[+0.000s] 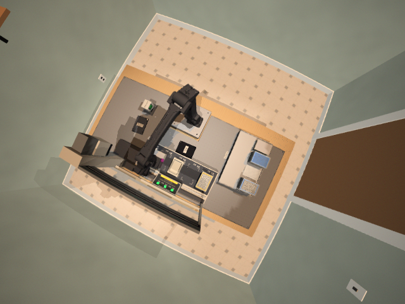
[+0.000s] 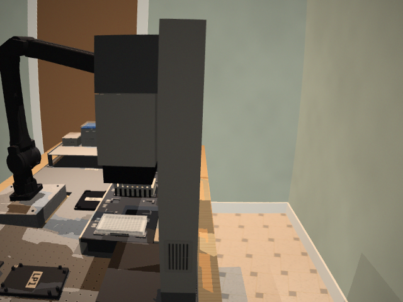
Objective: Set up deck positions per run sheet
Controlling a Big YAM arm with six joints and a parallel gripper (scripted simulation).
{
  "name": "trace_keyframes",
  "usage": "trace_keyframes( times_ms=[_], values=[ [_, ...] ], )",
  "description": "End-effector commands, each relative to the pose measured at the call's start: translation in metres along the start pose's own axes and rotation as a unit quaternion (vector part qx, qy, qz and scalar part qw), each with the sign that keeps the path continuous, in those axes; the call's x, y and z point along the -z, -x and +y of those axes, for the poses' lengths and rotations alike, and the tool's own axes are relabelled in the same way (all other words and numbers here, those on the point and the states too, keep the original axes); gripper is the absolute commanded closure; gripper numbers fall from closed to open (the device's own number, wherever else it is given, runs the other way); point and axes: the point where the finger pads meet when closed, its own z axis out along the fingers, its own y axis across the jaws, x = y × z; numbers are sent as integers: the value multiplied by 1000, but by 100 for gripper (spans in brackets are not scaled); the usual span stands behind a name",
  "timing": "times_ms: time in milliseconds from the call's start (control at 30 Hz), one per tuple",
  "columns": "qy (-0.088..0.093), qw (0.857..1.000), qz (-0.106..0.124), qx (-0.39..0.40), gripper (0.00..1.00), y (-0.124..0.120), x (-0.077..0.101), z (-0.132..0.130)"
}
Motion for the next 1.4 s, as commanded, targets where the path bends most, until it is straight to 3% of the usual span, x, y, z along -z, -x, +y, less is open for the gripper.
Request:
trace_keyframes(
  times_ms=[0,33,67,300,533,633,867,1367],
  values=[
    [-9,999,-47,-4,100,18,46,-3],
    [-9,999,-47,-4,100,18,46,-3],
    [-6,999,-33,-4,100,21,35,-3],
    [-9,999,-47,-4,100,17,60,-2],
    [-8,999,-46,-4,100,17,71,-2],
    [-7,999,-37,-4,100,19,64,-2],
    [-8,999,-46,-4,100,15,84,-1],
    [-8,999,-43,-4,100,14,103,0]
  ],
)
